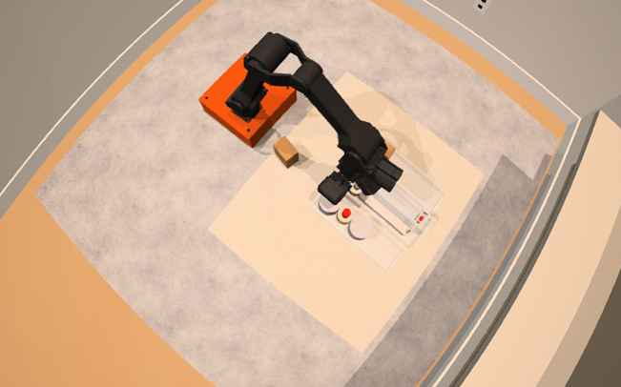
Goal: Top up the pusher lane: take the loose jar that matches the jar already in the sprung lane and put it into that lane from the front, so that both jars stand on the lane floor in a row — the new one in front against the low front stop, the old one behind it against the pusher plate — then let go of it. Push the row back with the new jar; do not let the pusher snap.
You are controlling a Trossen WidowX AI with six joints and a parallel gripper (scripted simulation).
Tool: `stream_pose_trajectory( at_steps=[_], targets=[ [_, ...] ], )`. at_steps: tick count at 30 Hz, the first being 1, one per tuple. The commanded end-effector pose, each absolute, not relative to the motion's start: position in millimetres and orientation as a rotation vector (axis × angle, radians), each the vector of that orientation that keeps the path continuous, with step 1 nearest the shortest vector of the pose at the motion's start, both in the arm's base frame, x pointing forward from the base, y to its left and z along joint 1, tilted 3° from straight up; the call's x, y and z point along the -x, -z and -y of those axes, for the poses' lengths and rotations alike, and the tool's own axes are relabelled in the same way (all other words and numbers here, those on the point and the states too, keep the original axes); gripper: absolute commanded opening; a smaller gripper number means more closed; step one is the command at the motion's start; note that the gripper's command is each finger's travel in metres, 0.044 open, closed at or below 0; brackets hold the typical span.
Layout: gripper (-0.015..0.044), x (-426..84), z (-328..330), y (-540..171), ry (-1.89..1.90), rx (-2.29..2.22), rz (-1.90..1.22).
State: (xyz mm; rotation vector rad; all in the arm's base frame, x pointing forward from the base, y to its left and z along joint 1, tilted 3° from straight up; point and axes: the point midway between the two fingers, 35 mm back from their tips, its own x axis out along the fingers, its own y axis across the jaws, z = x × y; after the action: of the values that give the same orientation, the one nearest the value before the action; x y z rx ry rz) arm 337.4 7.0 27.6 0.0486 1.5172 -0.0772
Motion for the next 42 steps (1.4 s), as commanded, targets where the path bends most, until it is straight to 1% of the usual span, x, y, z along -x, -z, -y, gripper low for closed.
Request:
stream_pose_trajectory(
  at_steps=[1,42],
  targets=[
    [0.0000,-341,-7,-27,0.075,-0.045,-1.500],
    [0.0000,-340,-7,-15,0.075,-0.045,-1.500]
  ],
)
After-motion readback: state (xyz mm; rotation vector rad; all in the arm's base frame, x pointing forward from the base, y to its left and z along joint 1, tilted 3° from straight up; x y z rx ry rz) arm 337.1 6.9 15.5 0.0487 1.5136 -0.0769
